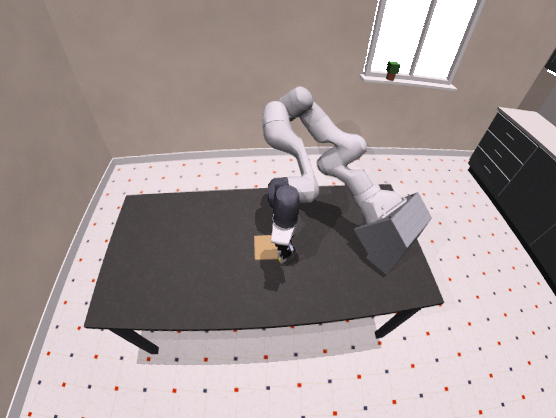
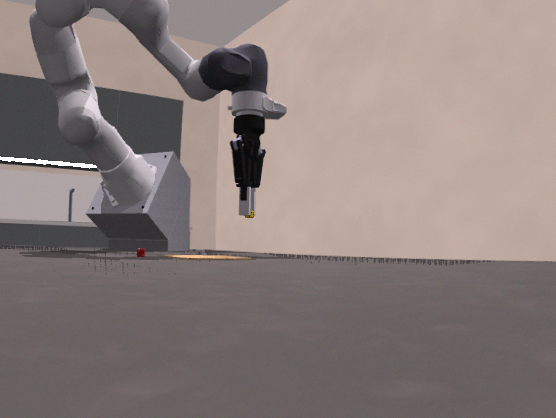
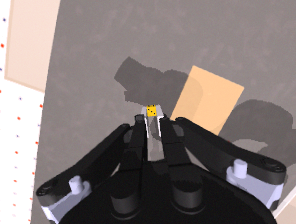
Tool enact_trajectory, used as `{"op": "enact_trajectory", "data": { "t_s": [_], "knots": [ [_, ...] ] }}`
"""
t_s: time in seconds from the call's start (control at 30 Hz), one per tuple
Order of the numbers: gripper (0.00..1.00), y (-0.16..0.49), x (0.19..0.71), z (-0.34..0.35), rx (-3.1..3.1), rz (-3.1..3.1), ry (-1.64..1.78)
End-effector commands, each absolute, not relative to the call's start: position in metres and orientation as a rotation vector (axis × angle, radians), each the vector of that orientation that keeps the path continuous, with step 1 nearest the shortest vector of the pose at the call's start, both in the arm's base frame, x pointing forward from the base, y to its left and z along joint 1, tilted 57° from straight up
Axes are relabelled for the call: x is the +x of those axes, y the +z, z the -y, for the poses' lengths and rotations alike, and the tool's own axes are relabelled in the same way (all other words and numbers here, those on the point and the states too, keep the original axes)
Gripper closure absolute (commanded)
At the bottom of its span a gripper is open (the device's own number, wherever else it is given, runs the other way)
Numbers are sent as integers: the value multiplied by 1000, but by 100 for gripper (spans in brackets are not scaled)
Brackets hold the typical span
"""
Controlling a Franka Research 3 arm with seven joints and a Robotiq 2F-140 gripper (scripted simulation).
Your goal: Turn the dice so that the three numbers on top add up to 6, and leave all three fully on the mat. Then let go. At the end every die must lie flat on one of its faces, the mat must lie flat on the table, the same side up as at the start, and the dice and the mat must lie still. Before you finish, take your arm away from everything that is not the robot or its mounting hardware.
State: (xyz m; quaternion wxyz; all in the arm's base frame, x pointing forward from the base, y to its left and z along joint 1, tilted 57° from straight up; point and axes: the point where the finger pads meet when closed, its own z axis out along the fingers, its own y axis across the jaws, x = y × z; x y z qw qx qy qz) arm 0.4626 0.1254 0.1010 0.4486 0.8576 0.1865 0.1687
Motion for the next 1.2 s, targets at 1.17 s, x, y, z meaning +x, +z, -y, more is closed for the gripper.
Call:
{"op": "enact_trajectory", "data": {
  "t_s": [1.17],
  "knots": [
    [93, 104, 466, -124, 1794, -1178, -20]
  ]
}}
